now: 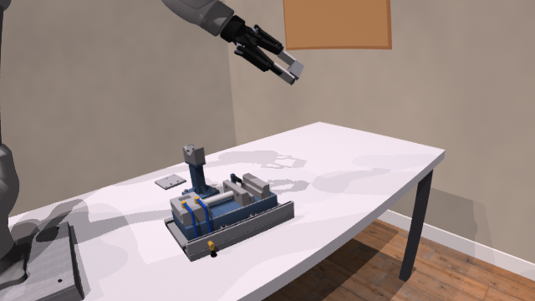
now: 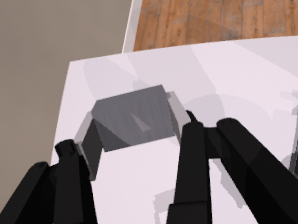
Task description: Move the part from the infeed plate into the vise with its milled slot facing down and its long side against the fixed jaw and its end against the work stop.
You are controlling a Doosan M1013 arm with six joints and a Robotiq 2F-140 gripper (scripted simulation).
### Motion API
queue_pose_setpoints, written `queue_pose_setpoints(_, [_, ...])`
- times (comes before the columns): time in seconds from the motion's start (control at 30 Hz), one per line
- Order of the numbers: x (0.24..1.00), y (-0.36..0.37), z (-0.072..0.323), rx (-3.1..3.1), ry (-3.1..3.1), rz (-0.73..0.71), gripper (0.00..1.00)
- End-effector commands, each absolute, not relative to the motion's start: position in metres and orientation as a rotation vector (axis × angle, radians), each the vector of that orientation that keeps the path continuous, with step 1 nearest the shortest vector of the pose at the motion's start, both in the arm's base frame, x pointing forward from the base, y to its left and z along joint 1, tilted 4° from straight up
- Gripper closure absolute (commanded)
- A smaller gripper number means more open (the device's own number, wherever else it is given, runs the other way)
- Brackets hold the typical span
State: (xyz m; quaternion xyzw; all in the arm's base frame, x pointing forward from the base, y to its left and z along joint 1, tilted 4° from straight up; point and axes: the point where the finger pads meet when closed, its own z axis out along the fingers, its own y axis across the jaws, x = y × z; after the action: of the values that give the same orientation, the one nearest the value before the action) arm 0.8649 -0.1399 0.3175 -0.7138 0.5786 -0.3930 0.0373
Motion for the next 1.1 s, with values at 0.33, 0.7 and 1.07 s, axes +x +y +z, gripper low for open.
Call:
queue_pose_setpoints(0.33, [0.939, -0.144, 0.382, -2.156, 1.365, -1.497, 1.0])
queue_pose_setpoints(0.7, [0.97, -0.117, 0.406, -2.182, 1.056, -1.546, 1.0])
queue_pose_setpoints(1.07, [0.979, -0.08, 0.405, -2.25, 0.761, -1.488, 1.0])
